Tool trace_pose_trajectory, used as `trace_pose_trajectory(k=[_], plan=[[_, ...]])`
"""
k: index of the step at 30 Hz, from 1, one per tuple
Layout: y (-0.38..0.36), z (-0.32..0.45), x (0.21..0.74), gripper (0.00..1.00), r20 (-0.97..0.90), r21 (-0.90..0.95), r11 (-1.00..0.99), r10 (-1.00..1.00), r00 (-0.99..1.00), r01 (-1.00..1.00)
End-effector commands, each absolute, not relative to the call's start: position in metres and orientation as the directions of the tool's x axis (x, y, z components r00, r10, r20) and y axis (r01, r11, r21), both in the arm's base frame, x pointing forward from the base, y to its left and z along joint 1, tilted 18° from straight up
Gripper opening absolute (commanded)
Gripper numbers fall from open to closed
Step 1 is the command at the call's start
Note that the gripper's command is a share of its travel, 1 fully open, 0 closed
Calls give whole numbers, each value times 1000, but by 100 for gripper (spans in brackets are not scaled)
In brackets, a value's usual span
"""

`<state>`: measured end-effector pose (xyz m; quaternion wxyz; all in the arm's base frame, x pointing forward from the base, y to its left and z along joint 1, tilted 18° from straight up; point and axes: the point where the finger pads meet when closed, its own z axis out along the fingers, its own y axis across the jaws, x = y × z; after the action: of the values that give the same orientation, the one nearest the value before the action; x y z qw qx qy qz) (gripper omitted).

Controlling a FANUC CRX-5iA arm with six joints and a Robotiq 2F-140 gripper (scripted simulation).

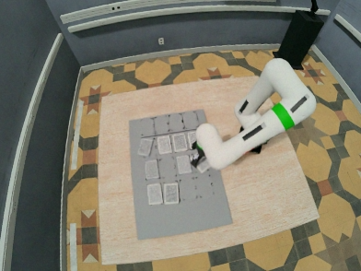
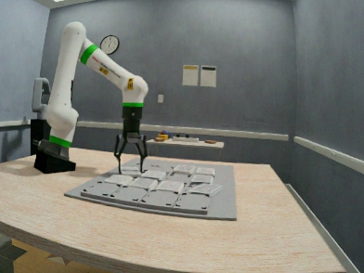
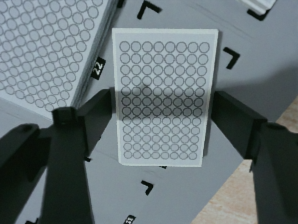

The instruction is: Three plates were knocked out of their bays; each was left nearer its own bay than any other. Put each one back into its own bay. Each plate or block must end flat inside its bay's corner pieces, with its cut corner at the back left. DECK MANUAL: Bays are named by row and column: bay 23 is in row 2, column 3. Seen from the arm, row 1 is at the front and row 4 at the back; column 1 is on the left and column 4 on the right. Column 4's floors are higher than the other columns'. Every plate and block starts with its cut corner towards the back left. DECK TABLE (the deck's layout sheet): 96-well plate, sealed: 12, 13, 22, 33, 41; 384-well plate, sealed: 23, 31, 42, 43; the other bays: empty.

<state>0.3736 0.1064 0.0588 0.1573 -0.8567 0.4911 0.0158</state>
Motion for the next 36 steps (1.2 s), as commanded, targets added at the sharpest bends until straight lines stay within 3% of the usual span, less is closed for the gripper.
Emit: trace_pose_trajectory(k=[1,36], plan=[[106,59,374,67,-181,-255,-468,-836,517,-846],[106,59,374,61,-181,-255,-468,-836,517,-846]])
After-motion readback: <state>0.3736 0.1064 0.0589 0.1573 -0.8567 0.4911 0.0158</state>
